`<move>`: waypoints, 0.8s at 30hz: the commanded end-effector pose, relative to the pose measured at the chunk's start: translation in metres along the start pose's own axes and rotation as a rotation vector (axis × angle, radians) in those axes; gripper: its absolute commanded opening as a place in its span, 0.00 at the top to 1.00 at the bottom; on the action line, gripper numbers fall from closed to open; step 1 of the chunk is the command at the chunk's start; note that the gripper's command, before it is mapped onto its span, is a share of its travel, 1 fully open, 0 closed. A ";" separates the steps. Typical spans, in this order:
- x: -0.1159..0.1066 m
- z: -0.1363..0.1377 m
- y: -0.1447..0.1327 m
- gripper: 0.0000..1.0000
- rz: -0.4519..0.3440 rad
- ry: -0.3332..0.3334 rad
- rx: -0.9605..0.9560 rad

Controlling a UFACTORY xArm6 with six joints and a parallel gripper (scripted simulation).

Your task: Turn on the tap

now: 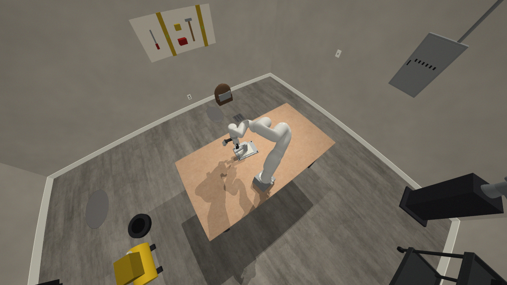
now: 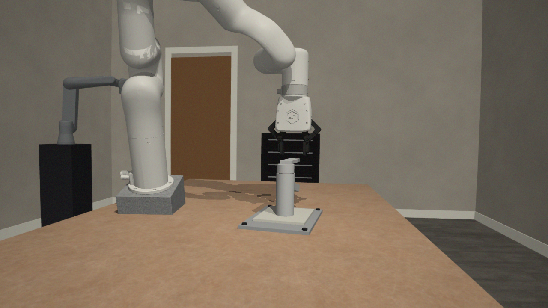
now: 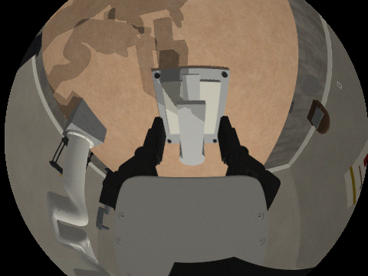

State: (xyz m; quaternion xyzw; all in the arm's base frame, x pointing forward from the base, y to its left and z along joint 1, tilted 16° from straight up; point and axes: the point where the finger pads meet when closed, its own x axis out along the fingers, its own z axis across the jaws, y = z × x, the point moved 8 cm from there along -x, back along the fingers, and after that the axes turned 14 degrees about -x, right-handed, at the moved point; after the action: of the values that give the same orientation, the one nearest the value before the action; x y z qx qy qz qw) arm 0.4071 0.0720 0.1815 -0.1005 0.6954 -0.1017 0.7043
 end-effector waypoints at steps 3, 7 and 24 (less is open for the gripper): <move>0.001 0.001 0.000 0.30 0.001 -0.004 0.001; 0.003 0.001 0.000 0.30 0.001 -0.004 0.001; 0.019 0.001 0.000 0.30 0.001 -0.004 0.001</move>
State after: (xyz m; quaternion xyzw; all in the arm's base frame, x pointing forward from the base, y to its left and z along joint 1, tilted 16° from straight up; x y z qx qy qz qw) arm 0.4073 0.0666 0.1631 -0.1005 0.6955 -0.1017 0.7041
